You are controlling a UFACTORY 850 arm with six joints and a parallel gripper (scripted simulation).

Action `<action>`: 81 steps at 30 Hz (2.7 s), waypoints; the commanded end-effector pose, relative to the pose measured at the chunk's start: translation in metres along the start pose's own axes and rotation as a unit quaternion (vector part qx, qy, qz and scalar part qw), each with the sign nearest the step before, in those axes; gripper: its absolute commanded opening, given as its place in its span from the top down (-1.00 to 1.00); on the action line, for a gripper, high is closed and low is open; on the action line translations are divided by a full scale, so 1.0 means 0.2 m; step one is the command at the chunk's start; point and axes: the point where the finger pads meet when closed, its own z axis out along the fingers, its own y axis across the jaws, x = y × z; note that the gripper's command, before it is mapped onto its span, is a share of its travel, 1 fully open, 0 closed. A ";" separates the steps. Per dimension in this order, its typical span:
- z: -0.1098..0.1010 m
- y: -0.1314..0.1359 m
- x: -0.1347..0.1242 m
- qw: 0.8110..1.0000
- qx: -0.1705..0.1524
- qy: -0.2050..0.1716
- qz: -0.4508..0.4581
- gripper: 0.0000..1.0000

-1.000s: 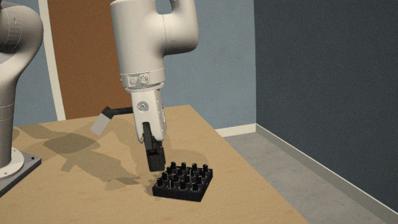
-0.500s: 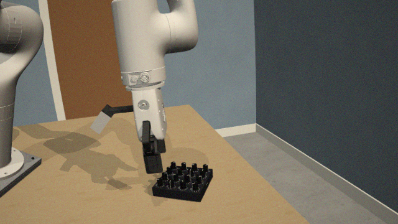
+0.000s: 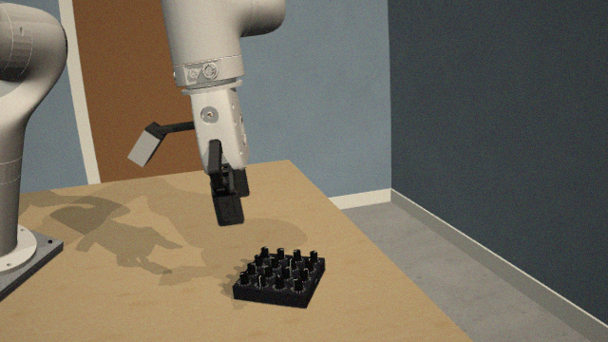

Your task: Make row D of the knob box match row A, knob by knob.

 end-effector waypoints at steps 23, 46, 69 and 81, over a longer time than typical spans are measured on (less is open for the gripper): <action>-0.28 0.01 -0.02 0.999 0.018 0.036 0.002 -1.00; -0.28 0.01 -0.02 0.999 0.018 0.036 0.002 -1.00; -0.28 0.01 -0.02 0.999 0.018 0.036 0.002 -1.00; -0.28 0.01 -0.02 0.999 0.018 0.036 0.002 -1.00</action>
